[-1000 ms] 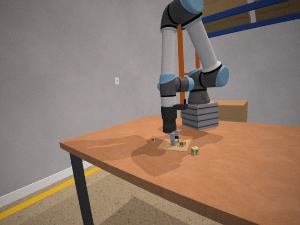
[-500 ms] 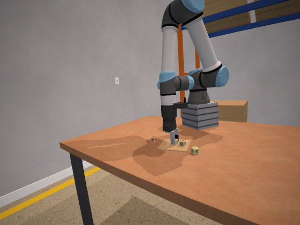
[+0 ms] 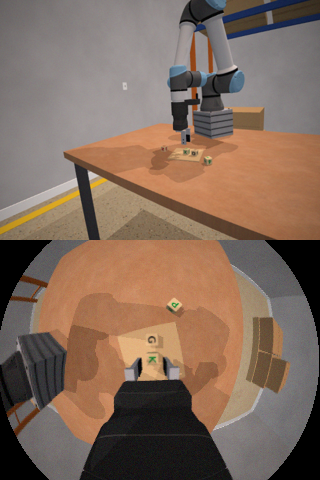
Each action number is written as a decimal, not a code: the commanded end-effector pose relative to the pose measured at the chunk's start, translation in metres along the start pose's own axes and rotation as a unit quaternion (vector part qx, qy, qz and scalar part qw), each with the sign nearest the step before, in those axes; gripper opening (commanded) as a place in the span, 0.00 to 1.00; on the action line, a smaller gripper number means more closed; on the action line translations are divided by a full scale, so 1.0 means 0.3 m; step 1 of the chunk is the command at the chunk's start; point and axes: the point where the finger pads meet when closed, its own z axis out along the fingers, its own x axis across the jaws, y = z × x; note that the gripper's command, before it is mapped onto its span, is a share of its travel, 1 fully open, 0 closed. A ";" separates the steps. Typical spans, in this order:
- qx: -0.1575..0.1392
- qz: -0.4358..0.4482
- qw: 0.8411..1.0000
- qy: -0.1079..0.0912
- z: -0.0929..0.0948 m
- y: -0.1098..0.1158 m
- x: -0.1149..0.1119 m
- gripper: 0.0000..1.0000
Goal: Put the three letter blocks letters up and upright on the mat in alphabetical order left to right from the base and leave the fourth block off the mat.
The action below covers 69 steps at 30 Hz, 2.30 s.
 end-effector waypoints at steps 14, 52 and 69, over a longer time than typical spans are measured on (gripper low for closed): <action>0.000 0.000 1.000 0.001 -0.126 0.000 0.001 0.79; 0.000 0.012 1.000 0.001 -0.128 -0.005 0.005 1.00; 0.000 0.105 0.994 0.000 -0.126 -0.042 0.036 1.00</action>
